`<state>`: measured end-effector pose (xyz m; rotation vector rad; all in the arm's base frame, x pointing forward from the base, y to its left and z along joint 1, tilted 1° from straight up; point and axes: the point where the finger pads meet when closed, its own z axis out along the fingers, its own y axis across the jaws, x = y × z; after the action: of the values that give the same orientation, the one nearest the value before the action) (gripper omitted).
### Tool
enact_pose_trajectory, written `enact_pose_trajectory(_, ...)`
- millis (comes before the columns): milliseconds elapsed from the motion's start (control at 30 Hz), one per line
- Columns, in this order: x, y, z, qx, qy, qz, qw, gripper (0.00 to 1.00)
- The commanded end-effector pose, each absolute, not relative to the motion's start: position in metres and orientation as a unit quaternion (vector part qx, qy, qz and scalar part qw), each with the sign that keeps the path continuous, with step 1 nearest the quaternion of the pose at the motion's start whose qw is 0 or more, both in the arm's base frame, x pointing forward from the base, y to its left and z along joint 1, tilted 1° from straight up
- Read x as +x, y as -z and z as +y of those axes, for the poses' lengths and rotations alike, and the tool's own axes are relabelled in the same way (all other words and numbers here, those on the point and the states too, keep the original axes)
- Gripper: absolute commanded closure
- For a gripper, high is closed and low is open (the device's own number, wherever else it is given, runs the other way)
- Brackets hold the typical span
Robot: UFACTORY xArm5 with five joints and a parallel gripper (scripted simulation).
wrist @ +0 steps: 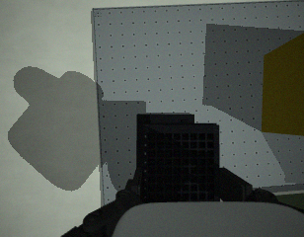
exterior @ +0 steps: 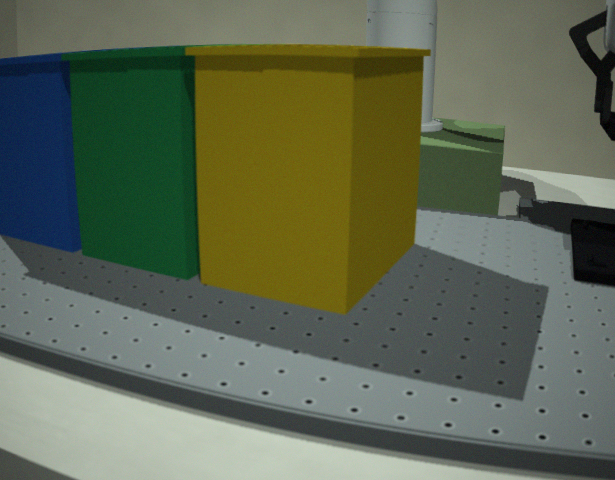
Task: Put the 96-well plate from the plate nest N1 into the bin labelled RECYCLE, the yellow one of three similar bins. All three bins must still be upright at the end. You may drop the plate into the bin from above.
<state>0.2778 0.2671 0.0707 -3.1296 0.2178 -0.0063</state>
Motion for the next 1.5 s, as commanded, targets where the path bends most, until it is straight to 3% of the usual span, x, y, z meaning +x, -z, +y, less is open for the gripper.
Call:
enact_pose_trajectory(0, 0.279, -0.079, 0.268, -0.998, 0.003, 0.069, 0.003, 1.00)
enact_pose_trajectory(1467, 0.279, -0.146, 0.267, -0.998, 0.003, 0.069, 0.003, 1.00)
